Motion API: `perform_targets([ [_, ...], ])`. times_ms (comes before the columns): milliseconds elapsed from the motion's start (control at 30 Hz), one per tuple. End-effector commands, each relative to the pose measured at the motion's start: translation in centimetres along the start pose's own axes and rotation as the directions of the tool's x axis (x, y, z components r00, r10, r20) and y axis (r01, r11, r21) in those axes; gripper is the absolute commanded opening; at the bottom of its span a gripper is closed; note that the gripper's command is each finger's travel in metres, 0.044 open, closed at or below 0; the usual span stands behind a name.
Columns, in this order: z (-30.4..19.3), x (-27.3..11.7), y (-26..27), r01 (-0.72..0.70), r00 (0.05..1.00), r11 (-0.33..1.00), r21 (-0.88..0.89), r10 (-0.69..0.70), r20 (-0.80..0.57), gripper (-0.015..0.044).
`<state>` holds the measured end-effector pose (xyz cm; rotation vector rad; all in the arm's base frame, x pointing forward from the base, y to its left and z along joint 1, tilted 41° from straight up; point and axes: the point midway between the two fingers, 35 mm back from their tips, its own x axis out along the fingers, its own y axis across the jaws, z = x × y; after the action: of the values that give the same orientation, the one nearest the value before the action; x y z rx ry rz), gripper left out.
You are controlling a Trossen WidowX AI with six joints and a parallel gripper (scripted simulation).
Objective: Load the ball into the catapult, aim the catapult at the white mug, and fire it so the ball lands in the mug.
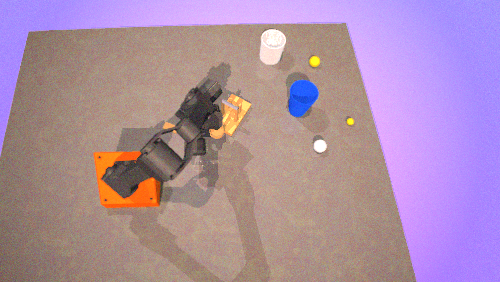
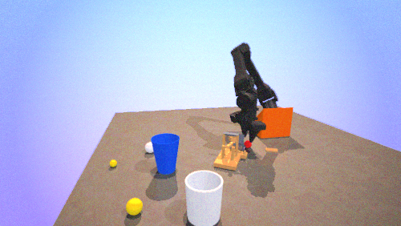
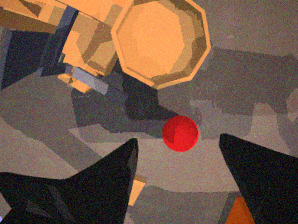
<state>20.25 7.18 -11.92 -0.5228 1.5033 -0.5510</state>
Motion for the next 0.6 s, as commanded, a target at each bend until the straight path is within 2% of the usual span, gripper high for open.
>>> perform_targets([
  [0, -0.5, 1.2, -0.3, 0.018, 1.000, 1.000, -0.013, -0.018, -0.011, 0.0300],
  [533, -0.5, 3.1, -0.4, 0.019, 1.000, 1.000, -0.012, -0.019, -0.011, 0.0300],
  [567, -0.5, 3.1, -0.4, 0.019, 1.000, 1.000, -0.012, -0.019, -0.011, 0.0274],
])
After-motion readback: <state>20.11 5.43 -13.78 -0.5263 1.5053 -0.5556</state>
